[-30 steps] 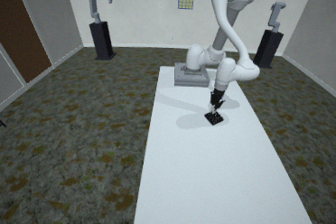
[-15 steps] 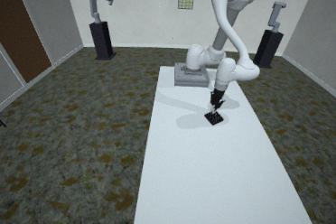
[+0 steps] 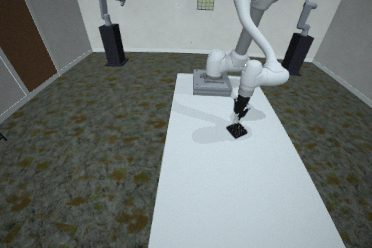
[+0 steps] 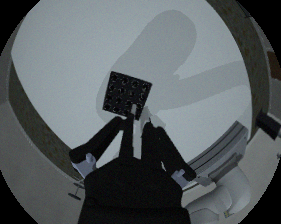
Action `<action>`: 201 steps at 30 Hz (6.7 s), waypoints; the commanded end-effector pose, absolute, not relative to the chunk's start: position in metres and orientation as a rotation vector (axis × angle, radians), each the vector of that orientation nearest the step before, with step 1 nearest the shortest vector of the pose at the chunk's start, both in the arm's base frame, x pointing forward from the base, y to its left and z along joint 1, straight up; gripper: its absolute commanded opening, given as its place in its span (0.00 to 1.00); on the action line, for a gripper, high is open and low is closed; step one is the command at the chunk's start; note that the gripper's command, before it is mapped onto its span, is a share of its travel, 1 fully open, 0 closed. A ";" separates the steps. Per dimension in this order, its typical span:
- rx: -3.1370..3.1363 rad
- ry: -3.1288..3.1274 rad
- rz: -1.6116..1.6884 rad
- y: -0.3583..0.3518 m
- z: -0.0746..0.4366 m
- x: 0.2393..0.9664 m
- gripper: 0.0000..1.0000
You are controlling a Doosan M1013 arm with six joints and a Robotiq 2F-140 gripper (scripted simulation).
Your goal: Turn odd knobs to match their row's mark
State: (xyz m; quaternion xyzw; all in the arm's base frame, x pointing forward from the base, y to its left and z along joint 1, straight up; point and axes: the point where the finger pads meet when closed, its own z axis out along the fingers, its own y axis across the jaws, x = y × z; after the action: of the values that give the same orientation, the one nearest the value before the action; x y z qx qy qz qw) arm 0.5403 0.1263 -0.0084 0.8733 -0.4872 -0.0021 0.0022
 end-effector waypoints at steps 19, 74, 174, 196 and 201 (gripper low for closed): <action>2.740 -1.529 -0.007 0.126 0.006 0.540 0.12; 0.583 -3.081 0.001 0.126 0.018 0.541 0.12; -1.094 -2.940 0.005 0.126 0.009 0.540 0.12; -1.094 -2.940 0.005 0.126 -0.014 0.540 0.12; -1.094 -2.940 0.005 0.126 -0.017 0.540 0.12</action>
State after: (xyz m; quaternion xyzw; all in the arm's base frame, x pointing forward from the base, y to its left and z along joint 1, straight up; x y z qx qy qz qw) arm 0.5402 0.1263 -0.0166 -0.3487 -0.9372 0.0018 0.0024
